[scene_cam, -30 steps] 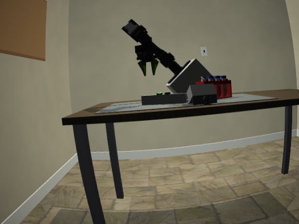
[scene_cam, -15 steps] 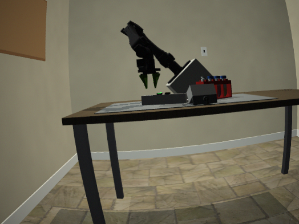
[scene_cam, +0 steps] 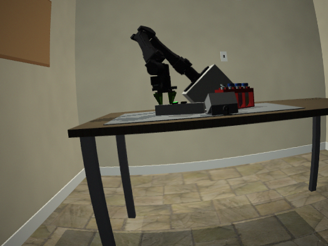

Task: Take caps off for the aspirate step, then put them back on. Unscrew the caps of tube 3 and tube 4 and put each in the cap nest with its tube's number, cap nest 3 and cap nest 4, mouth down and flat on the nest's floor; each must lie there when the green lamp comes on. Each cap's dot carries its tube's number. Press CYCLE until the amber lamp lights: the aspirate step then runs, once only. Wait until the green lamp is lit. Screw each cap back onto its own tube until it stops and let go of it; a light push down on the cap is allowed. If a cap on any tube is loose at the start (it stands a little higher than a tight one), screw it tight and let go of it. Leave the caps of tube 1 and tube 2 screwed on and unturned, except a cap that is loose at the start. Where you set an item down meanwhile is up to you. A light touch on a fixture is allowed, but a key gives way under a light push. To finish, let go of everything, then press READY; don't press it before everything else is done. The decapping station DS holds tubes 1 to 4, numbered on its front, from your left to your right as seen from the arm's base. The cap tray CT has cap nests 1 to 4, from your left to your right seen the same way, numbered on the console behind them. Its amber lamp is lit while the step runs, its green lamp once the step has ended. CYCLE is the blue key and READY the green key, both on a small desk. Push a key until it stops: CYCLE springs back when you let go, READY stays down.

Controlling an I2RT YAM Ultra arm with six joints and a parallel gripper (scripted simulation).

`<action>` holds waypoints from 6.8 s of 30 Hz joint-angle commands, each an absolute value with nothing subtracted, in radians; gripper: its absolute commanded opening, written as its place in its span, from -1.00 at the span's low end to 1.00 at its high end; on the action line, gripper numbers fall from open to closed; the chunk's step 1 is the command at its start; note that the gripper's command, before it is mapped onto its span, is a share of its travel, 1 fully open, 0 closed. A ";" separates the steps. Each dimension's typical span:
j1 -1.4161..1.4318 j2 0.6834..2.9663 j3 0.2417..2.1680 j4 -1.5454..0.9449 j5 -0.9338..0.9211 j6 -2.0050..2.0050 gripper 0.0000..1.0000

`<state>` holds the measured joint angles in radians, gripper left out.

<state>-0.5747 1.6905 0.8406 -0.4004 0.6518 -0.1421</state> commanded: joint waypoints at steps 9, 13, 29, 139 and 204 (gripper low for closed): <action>-0.574 1.691 0.841 -0.363 0.647 -0.164 -0.06; -0.579 1.695 0.838 -0.352 0.646 -0.169 -0.06; -0.591 1.710 0.832 -0.322 0.641 -0.184 -0.06; 0.345 2.289 1.332 -0.999 0.624 -0.584 -1.00; 0.317 2.315 1.282 -0.904 0.634 -0.617 -1.00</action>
